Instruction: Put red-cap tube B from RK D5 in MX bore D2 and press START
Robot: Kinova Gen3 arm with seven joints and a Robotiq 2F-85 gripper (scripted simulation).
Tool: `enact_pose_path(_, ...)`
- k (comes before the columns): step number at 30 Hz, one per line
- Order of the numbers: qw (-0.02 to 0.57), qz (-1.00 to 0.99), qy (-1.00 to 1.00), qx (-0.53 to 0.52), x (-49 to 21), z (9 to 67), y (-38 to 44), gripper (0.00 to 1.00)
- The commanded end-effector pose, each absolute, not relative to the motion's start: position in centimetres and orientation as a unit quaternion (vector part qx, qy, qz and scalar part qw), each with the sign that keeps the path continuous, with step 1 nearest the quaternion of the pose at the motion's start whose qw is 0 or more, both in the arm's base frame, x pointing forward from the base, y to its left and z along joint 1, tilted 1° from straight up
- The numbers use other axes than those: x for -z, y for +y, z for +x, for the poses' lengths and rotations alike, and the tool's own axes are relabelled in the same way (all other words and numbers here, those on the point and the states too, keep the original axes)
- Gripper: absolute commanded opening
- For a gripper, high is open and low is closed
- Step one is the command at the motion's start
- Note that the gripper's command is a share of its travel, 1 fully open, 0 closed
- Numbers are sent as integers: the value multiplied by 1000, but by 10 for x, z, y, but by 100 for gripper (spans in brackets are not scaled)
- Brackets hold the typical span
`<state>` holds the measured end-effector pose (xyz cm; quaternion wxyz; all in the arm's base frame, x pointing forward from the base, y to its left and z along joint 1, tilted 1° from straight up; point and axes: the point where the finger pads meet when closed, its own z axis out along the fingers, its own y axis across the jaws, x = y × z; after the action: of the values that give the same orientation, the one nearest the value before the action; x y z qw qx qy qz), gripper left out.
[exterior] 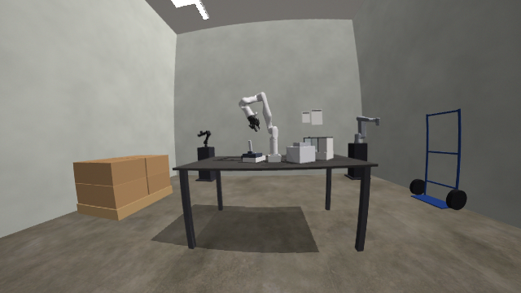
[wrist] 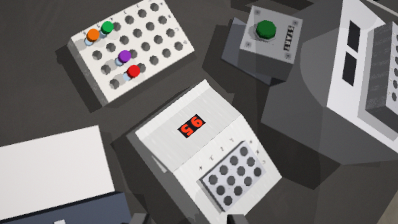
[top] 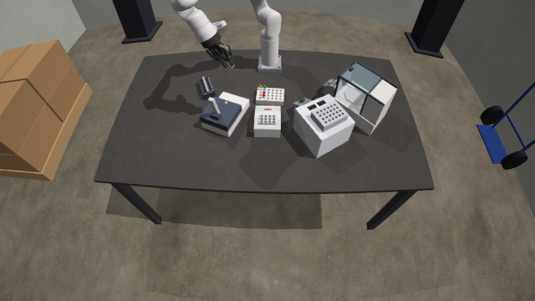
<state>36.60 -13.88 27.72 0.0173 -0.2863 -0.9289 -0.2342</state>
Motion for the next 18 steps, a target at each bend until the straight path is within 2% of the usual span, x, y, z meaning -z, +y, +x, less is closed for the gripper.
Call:
enact_pose_path(1, 16, -274, -935, 225, -278, 363, -132, 42)
enact_pose_path(18, 13, -218, -959, 181, -280, 346, -104, 42)
